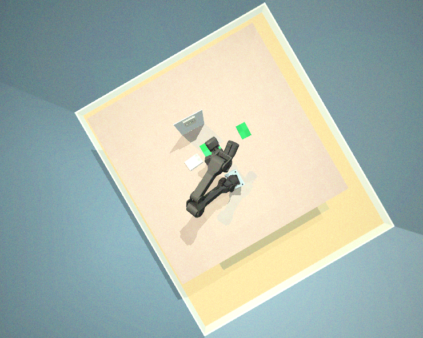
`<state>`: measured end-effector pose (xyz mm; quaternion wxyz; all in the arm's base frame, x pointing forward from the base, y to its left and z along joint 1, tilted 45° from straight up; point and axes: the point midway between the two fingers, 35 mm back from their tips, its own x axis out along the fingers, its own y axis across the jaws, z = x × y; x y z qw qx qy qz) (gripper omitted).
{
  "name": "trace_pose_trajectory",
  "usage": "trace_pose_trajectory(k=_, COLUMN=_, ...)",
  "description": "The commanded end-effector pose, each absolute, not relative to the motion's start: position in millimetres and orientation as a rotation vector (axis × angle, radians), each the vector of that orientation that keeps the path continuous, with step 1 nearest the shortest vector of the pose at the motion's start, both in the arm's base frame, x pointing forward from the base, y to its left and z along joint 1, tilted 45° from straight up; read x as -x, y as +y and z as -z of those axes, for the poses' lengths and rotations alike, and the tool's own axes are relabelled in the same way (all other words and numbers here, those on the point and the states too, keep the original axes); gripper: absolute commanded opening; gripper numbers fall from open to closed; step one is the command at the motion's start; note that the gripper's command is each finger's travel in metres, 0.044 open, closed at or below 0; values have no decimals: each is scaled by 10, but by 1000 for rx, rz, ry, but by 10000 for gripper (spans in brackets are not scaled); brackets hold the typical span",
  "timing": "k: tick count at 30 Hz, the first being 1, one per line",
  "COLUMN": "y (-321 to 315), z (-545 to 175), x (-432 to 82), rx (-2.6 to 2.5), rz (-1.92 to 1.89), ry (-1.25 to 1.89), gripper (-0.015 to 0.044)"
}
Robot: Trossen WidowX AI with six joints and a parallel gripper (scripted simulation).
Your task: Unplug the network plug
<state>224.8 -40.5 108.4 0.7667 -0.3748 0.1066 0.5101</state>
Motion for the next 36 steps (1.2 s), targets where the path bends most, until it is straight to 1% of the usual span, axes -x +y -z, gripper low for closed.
trace_pose_trajectory(k=1, y=-472, z=-1148, x=-2251, rx=814, rz=-1113, ry=229, gripper=156)
trace_pose_trajectory(k=12, y=-472, z=-1148, x=-2251, rx=814, rz=-1113, ry=229, gripper=440)
trace_pose_trajectory(k=36, y=-472, z=-1148, x=-2251, rx=814, rz=-1113, ry=229, gripper=440)
